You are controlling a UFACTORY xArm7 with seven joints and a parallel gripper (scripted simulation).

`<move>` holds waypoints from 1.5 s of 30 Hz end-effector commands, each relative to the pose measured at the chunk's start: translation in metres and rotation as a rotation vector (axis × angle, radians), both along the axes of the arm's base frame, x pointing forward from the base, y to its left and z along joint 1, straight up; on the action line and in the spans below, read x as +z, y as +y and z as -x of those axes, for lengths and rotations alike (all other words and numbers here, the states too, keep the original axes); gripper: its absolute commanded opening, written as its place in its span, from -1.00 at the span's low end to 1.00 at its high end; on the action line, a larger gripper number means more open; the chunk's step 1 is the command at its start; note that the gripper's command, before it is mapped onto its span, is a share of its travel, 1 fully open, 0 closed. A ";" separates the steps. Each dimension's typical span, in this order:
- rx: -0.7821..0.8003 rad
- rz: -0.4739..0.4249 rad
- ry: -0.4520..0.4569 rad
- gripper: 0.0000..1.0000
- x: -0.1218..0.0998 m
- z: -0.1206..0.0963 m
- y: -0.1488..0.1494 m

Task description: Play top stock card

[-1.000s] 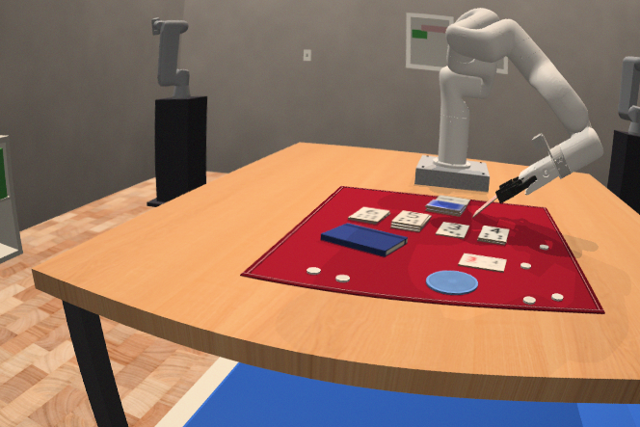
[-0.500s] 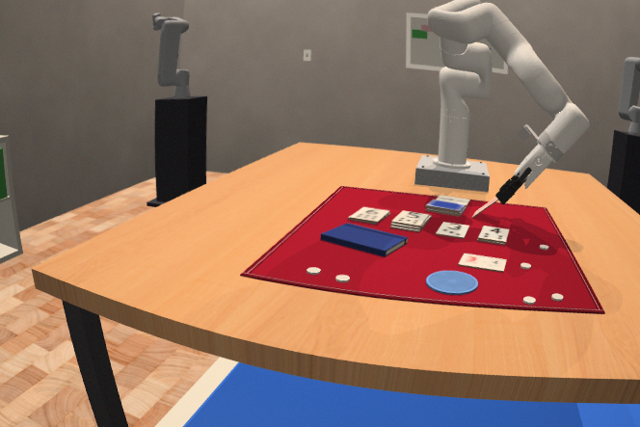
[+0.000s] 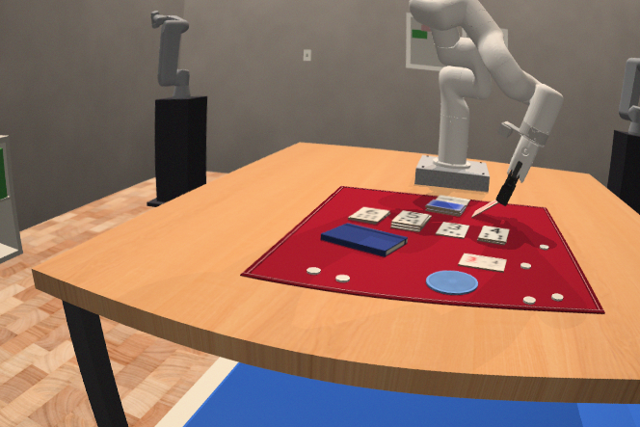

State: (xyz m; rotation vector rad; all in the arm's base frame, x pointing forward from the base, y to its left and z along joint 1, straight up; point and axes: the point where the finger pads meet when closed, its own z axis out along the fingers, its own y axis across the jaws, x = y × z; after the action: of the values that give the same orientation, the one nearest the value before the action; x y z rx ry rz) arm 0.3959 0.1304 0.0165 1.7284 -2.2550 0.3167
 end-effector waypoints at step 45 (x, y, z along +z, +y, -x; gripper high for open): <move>0.001 -0.621 -0.157 0.47 -0.014 -0.001 -0.003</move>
State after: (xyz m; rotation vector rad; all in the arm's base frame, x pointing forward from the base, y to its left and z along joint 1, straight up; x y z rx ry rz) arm 0.3957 0.1275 0.0026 2.0292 -2.6446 -0.2815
